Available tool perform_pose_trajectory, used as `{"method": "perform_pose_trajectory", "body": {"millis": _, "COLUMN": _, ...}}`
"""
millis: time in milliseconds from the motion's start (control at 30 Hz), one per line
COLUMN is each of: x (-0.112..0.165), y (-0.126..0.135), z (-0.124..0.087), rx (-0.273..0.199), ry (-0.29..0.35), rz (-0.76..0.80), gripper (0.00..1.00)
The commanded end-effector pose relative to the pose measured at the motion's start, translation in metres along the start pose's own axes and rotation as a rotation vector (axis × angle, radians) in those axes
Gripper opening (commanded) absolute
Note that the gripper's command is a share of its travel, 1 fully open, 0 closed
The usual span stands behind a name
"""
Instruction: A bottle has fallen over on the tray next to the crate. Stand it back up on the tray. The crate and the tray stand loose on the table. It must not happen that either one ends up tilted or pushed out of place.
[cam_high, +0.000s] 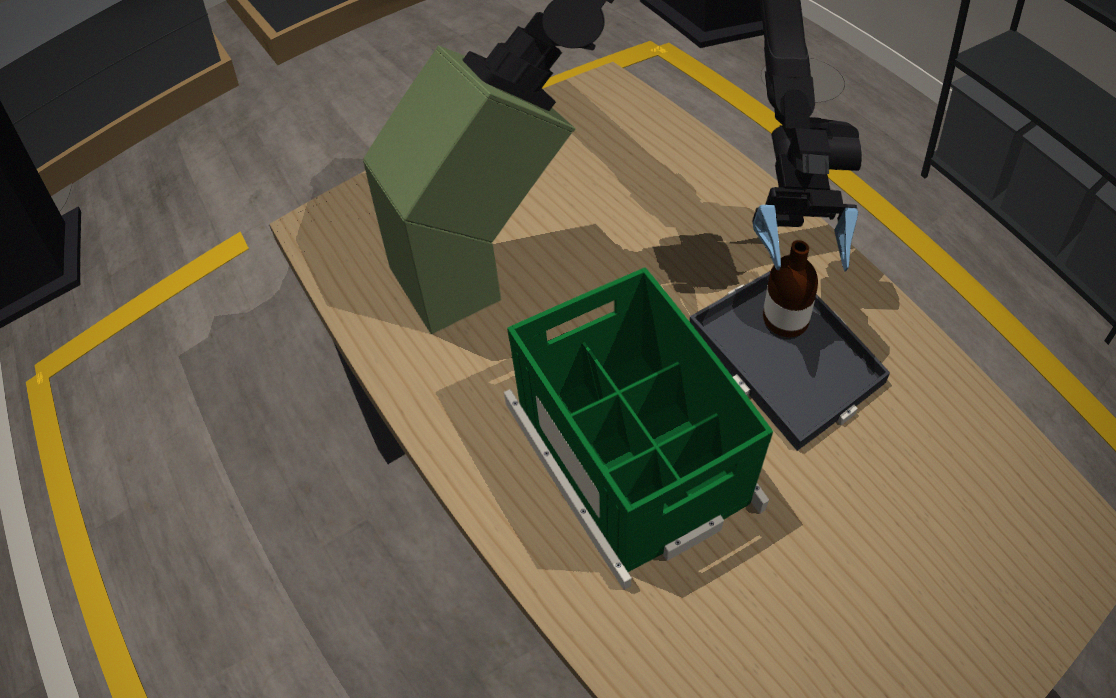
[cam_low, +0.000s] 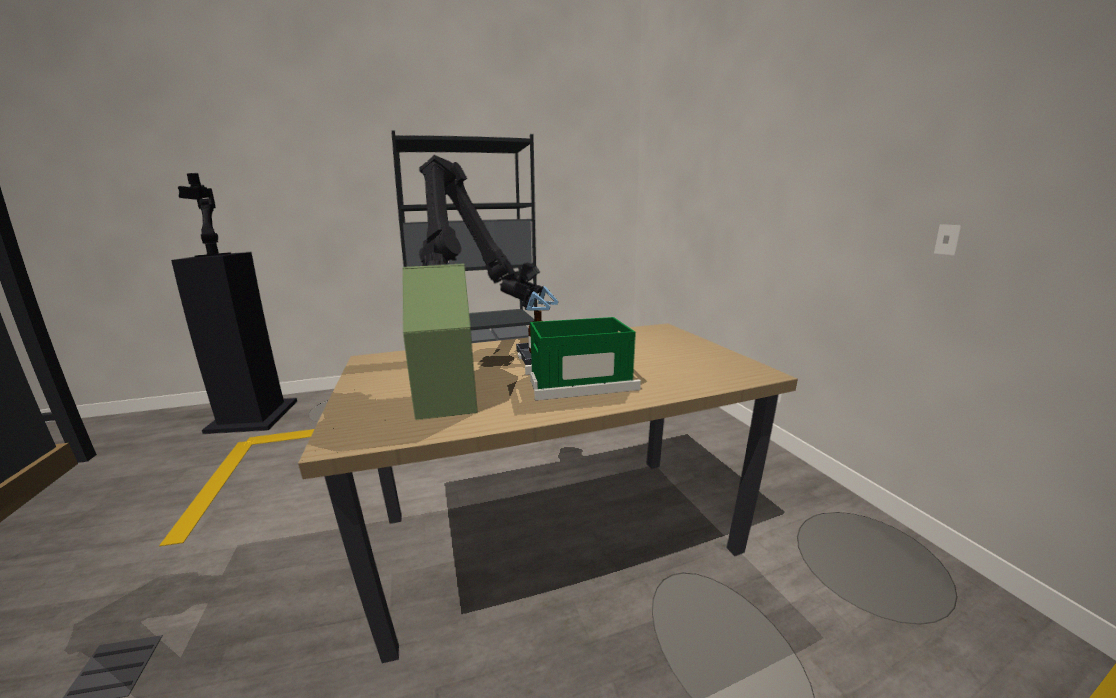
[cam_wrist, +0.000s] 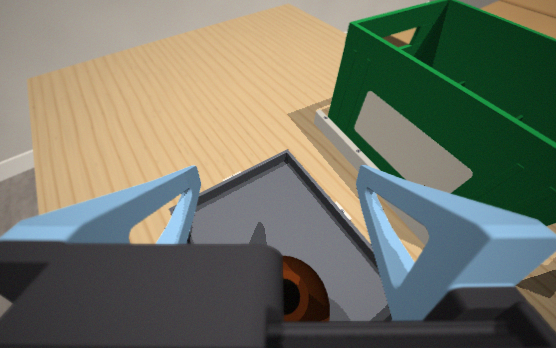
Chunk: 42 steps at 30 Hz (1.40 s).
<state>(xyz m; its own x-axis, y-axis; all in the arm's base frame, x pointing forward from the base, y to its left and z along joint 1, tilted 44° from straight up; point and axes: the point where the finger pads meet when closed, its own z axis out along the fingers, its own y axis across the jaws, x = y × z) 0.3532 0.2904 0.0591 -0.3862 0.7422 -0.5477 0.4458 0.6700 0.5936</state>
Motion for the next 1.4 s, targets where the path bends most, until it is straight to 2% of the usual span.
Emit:
{"method": "perform_pose_trajectory", "body": {"millis": 0, "x": -0.02, "y": -0.001, "z": -0.002, "rx": 0.006, "ry": -0.013, "rz": 0.003, "gripper": 1.0}}
{"method": "perform_pose_trajectory", "body": {"millis": 733, "x": -0.057, "y": -0.001, "z": -0.016, "rx": 0.005, "ry": -0.013, "rz": 0.003, "gripper": 1.0}}
{"method": "perform_pose_trajectory", "body": {"millis": 1367, "x": -0.063, "y": -0.002, "z": -0.017, "rx": 0.007, "ry": -0.014, "rz": 0.005, "gripper": 1.0}}
